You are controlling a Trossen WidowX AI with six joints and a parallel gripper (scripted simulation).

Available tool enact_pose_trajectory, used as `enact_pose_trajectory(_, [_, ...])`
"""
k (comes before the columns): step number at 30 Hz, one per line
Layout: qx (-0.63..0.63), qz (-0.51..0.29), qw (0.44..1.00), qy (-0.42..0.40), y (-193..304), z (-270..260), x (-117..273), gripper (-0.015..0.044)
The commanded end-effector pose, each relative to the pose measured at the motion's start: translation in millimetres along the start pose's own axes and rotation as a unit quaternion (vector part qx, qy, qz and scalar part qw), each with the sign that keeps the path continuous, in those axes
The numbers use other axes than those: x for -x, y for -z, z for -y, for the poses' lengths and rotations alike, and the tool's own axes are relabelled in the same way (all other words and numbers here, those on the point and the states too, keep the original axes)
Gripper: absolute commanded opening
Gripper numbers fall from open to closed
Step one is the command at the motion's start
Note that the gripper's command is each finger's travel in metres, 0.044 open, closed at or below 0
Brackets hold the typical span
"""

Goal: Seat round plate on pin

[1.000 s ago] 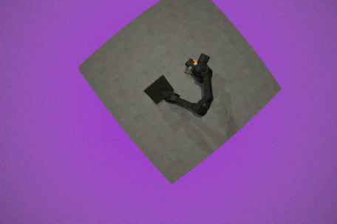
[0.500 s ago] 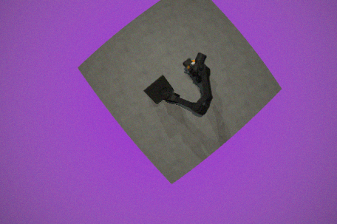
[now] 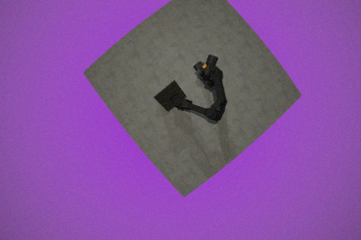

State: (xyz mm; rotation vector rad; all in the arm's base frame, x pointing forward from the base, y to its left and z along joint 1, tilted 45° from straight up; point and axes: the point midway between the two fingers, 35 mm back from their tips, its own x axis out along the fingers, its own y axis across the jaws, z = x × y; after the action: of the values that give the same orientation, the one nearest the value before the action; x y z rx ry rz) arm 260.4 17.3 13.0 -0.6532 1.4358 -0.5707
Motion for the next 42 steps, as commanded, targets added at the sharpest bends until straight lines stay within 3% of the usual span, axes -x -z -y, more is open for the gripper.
enact_pose_trajectory(1, [0.0,-0.003,1.0,-0.003,2,-6,-1,0.0])
enact_pose_trajectory(42, [0.0,-0.003,1.0,-0.004,-13,-44,3,0.0])
